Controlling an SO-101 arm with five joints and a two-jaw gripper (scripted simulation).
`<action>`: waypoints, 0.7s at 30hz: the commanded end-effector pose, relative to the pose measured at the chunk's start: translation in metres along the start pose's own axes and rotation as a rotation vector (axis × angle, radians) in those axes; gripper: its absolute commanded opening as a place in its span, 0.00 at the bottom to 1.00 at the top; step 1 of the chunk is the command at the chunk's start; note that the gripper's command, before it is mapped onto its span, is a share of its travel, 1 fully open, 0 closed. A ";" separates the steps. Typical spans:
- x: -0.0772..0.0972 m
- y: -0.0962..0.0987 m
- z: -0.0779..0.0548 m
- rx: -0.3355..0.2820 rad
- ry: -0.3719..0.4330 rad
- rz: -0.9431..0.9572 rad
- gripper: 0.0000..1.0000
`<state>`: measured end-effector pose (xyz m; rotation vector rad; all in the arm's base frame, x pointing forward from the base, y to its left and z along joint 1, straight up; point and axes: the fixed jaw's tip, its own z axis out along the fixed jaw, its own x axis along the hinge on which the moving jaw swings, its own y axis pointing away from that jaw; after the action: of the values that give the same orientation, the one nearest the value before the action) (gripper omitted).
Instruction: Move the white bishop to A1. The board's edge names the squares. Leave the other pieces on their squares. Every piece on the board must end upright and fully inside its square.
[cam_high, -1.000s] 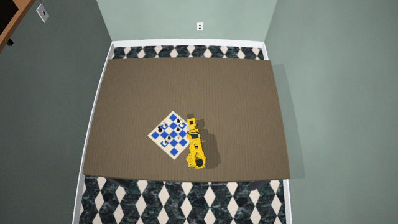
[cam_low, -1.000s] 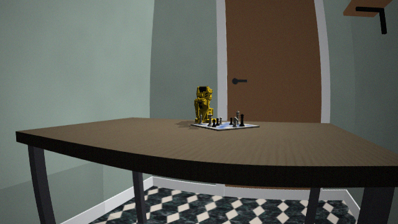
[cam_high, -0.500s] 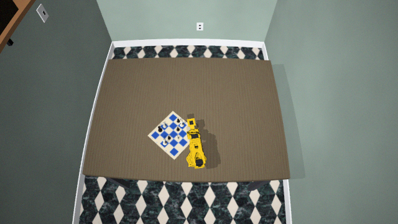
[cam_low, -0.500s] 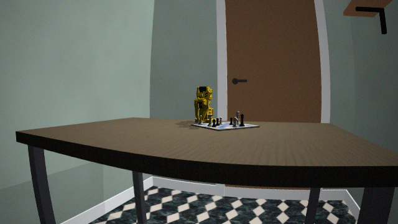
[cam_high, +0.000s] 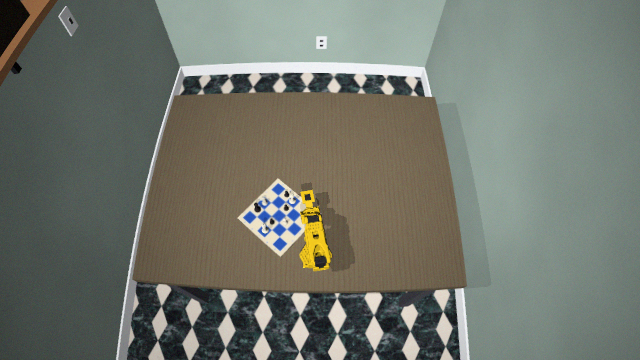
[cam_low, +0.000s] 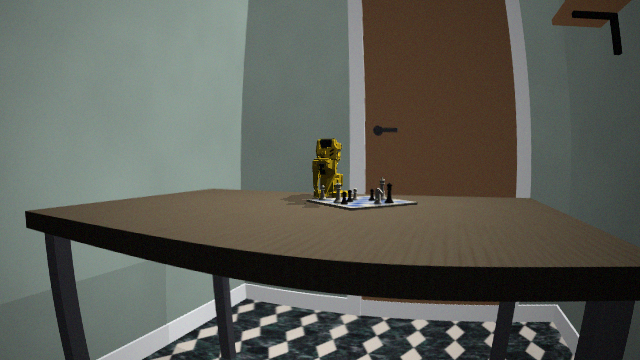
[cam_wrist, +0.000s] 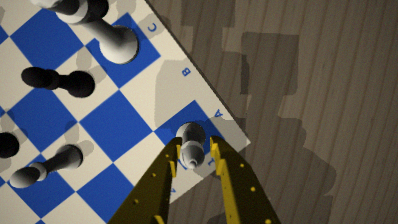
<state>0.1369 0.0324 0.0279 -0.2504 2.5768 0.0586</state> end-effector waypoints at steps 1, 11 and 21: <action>0.003 0.002 0.002 -0.007 0.015 -0.006 0.10; 0.003 0.004 0.002 -0.016 0.015 -0.006 0.10; 0.004 0.005 0.001 -0.018 0.015 -0.010 0.10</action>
<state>0.1358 0.0354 0.0277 -0.2673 2.5784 0.0701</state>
